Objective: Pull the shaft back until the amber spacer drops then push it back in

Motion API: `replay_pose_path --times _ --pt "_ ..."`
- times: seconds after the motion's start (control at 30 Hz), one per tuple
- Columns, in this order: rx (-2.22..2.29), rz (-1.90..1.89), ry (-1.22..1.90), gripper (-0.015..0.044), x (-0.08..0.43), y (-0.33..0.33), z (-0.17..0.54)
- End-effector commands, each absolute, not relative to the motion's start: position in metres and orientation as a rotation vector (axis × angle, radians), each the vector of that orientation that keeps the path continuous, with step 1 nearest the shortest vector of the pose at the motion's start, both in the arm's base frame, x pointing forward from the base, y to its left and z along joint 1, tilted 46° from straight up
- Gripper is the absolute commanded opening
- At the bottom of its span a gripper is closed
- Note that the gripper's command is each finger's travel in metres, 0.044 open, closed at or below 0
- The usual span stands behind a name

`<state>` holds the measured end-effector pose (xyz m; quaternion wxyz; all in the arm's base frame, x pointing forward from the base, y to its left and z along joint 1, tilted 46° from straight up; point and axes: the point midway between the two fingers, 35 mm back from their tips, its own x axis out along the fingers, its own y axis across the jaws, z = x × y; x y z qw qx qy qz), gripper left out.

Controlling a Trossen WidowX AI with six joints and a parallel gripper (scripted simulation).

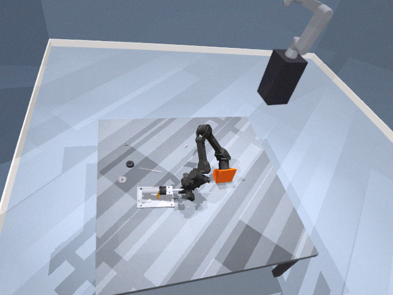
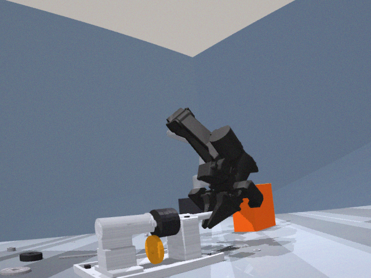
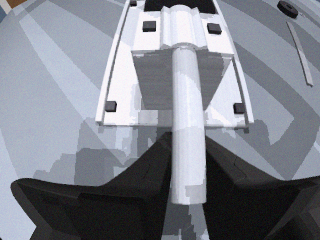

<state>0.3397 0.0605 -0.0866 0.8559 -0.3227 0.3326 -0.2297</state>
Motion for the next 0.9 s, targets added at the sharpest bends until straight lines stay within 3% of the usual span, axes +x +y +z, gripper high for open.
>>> replay_pose_path --times 0.0,0.87 --pt "-0.678 -0.483 0.699 0.0000 0.3398 0.0605 -0.0866" --pt "-0.678 -0.486 0.700 0.0000 0.3451 0.0601 -0.0859"
